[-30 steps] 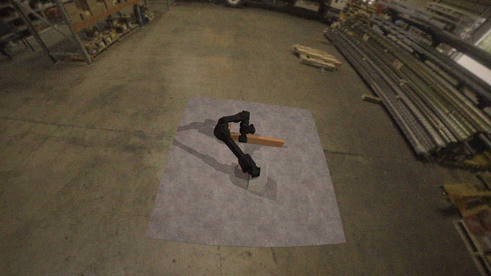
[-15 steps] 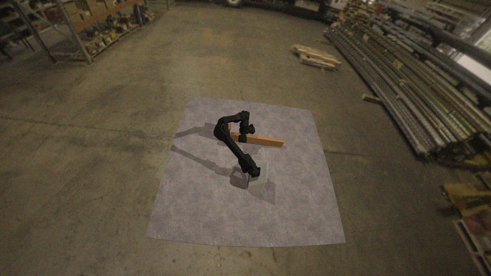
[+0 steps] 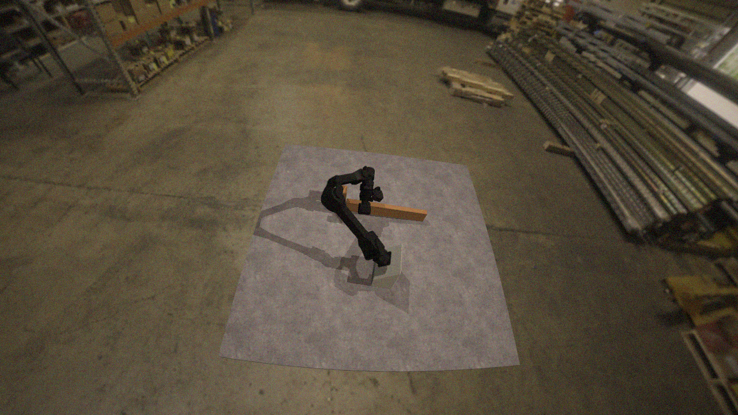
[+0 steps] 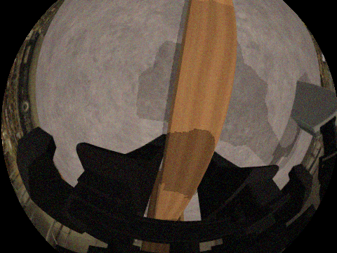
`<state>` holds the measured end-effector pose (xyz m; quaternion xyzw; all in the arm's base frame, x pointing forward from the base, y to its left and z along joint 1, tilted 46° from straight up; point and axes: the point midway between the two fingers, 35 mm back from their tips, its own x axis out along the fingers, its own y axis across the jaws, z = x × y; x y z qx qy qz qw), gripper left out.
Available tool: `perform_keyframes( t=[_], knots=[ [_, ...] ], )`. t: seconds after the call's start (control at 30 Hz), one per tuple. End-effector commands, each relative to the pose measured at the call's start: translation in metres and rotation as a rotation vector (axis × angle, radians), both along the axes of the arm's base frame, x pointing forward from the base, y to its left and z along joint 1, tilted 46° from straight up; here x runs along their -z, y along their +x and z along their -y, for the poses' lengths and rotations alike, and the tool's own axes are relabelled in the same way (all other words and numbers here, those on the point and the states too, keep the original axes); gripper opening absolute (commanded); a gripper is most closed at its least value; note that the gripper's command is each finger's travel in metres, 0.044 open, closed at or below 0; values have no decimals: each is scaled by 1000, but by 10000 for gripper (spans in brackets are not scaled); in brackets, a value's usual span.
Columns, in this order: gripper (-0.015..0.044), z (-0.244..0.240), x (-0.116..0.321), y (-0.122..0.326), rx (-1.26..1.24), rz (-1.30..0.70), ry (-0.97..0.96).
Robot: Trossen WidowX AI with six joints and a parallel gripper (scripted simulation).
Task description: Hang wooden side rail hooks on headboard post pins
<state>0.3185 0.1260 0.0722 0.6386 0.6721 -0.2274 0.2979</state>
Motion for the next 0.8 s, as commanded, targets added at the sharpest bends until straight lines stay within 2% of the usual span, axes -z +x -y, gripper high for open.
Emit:
perform_keyframes(
  t=[0.0, 0.77],
  knots=[
    [0, -1, -3, 1, 3, 7, 4],
    [0, -3, 0, 1, 3, 7, 4]
  ],
)
